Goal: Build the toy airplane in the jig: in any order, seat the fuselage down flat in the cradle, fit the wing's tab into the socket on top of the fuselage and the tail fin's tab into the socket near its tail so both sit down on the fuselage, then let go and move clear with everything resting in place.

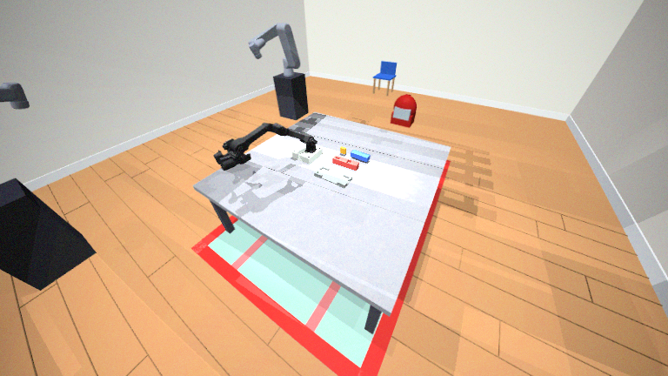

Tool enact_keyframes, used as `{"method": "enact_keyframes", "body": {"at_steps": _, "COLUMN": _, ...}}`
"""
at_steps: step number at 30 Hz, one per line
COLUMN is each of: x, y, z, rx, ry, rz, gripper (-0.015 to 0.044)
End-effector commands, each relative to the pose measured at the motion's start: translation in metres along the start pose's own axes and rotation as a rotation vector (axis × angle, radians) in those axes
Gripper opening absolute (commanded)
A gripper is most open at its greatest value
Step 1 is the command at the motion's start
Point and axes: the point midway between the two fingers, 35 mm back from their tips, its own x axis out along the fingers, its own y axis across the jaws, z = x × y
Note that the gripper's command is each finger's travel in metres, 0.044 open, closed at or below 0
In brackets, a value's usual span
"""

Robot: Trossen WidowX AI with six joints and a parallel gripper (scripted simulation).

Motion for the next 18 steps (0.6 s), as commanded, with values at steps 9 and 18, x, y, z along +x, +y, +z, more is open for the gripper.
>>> {"method": "enact_keyframes", "body": {"at_steps": 9, "x": -0.097, "y": 0.007, "z": -0.010, "rx": -0.110, "ry": 0.153, "rz": 0.231, "gripper": 0.0440}}
{"method": "enact_keyframes", "body": {"at_steps": 18, "x": -0.237, "y": -0.026, "z": -0.033, "rx": -0.431, "ry": 0.289, "rz": 0.590, "gripper": 0.0440}}
